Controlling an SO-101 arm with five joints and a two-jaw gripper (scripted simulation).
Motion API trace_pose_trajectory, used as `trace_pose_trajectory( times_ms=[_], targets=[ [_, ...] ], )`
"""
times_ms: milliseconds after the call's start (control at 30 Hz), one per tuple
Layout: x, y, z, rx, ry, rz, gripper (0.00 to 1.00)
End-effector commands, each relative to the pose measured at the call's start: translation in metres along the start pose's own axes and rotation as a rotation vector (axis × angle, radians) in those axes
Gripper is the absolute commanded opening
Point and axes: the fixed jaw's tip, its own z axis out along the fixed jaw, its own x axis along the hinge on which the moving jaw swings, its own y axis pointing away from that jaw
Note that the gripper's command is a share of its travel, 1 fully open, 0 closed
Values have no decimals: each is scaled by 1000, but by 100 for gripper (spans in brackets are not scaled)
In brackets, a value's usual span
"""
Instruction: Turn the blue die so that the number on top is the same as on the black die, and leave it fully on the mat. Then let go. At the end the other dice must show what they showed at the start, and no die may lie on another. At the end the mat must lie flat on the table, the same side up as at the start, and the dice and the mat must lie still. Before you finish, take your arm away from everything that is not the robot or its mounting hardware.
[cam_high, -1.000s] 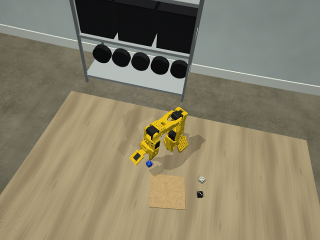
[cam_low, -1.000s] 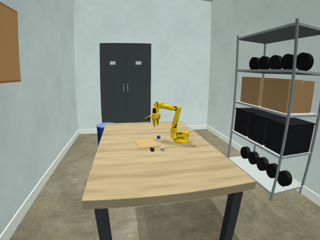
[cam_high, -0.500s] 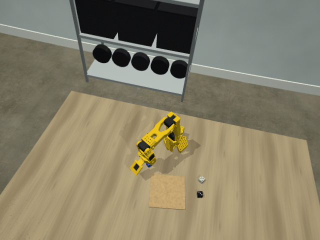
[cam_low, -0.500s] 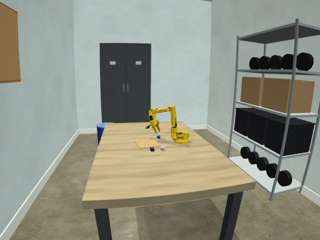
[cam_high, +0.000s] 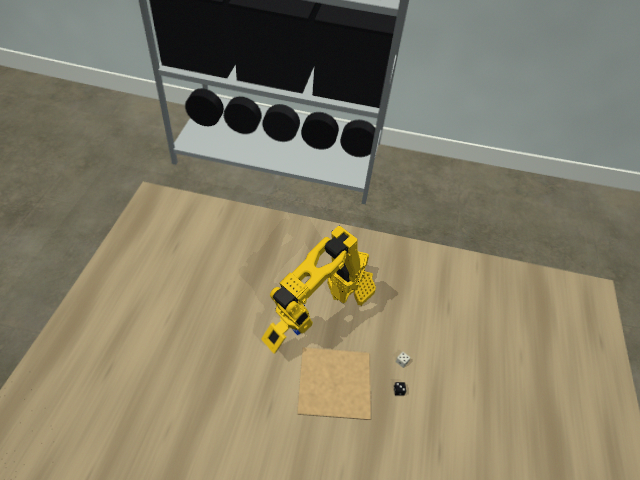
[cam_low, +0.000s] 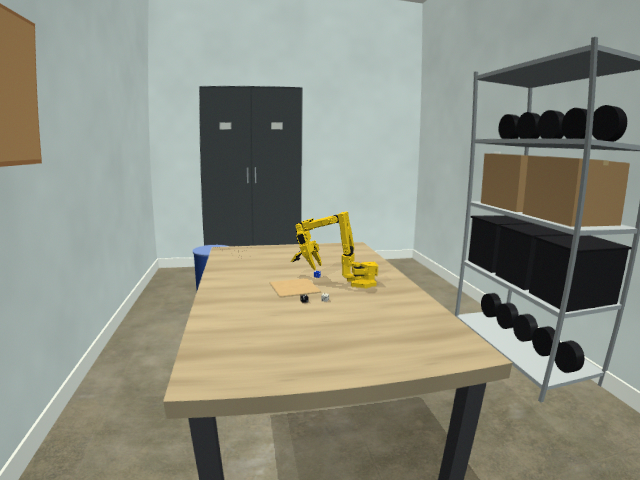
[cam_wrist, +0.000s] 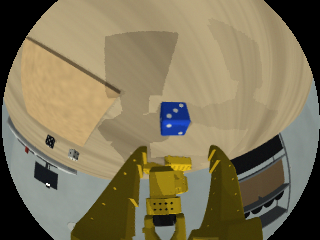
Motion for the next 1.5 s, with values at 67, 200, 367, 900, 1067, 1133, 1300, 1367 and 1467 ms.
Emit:
trace_pose_trajectory(
  times_ms=[67, 200, 367, 900, 1067, 1133, 1300, 1367, 1467],
  targets=[
    [-6, 1, -12, -7, -81, 1, 28],
    [-6, 1, -12, -7, -81, 1, 28],
    [-6, 3, -14, -4, -88, -8, 28],
    [-6, 3, -14, -4, -87, -8, 28],
    [-6, 3, -13, -4, -83, -8, 28],
    [-6, 3, -12, -4, -82, -8, 28],
    [-8, 3, -9, -4, -80, -8, 28],
    [-8, 3, -8, -4, -79, -8, 28],
    [-9, 3, -6, -4, -78, -8, 28]
  ],
)
